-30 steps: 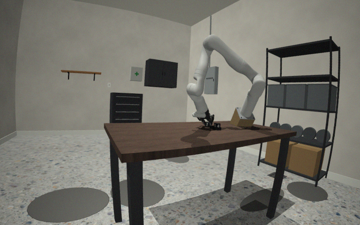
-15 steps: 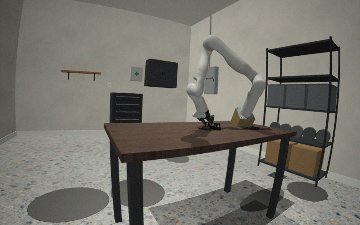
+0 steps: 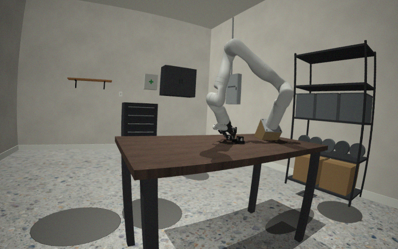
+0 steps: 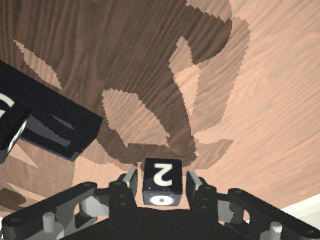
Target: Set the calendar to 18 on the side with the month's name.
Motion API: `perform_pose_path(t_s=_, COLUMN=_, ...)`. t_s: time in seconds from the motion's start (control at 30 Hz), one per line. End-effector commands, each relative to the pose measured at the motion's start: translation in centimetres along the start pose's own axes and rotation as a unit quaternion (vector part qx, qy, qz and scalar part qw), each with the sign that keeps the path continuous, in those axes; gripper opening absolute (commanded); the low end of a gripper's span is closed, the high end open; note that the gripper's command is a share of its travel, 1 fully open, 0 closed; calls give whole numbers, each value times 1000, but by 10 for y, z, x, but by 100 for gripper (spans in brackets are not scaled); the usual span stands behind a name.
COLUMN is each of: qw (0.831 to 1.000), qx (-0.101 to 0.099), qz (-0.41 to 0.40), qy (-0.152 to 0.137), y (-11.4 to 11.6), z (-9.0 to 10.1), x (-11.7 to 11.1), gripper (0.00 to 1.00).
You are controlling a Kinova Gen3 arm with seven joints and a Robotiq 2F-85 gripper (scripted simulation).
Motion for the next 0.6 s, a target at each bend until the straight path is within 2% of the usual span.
perform_pose_path(t_s=0.0, qw=1000, qx=0, qz=-1, qy=0, y=0, z=0, x=0, gripper=48)
perform_pose_path(t_s=0.27, qw=1000, qx=0, qz=-1, qy=0, y=0, z=0, x=0, gripper=48)
perform_pose_path(t_s=0.3, qw=1000, qx=0, qz=-1, qy=0, y=0, z=0, x=0, gripper=28)
perform_pose_path(t_s=0.57, qw=1000, qx=0, qz=-1, qy=0, y=0, z=0, x=0, gripper=28)
Point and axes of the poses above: the point where the finger pads meet when closed, its own z axis back along the fingers, its own y axis across the jaws, x = y × z, the point moved 8 cm from there along z, back along the fingers, and after that the axes turned 11 degrees about z, right-handed, at the moved point
